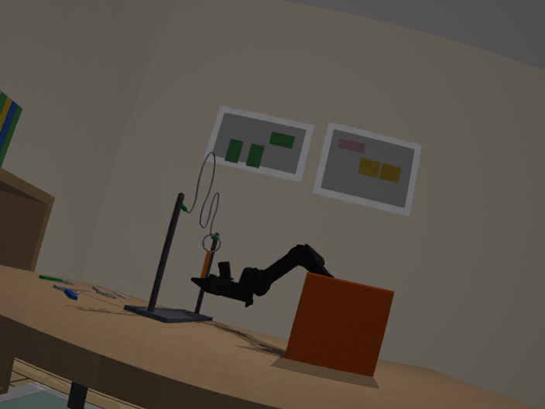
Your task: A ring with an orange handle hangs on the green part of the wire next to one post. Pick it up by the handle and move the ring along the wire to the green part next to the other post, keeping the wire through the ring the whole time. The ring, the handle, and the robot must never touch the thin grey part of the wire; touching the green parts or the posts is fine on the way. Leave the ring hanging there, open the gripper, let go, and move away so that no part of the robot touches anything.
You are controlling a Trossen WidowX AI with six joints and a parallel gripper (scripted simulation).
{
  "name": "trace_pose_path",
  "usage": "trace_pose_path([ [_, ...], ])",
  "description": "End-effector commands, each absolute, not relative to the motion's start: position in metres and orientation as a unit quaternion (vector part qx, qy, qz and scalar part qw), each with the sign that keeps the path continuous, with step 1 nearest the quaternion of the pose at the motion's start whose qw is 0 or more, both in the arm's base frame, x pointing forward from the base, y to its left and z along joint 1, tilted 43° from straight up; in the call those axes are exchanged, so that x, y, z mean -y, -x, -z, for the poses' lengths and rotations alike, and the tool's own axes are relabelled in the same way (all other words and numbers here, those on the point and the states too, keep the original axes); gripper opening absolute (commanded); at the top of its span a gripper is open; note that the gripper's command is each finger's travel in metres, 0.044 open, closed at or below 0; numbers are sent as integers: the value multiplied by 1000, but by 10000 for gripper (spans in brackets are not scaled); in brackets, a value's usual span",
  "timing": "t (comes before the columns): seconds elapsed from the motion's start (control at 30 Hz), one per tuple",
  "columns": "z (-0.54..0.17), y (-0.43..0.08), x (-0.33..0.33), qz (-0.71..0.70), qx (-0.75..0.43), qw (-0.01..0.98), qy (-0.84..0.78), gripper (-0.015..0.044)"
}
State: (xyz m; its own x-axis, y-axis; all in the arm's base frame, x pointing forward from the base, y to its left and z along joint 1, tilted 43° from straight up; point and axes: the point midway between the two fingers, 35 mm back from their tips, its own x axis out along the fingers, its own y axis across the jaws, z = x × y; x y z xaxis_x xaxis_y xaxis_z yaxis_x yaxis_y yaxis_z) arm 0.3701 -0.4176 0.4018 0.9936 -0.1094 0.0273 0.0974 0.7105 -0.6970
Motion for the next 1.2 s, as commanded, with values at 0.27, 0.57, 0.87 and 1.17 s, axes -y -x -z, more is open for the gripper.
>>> trace_pose_path([
  [0.27,-416,-371,403,59,-5,924,378,-150],
  [0.57,-416,-371,403,59,-5,924,378,-150],
  [0.87,-416,-371,403,59,-5,924,378,-150],
  [1.17,-416,-371,403,59,-5,924,378,-150],
])
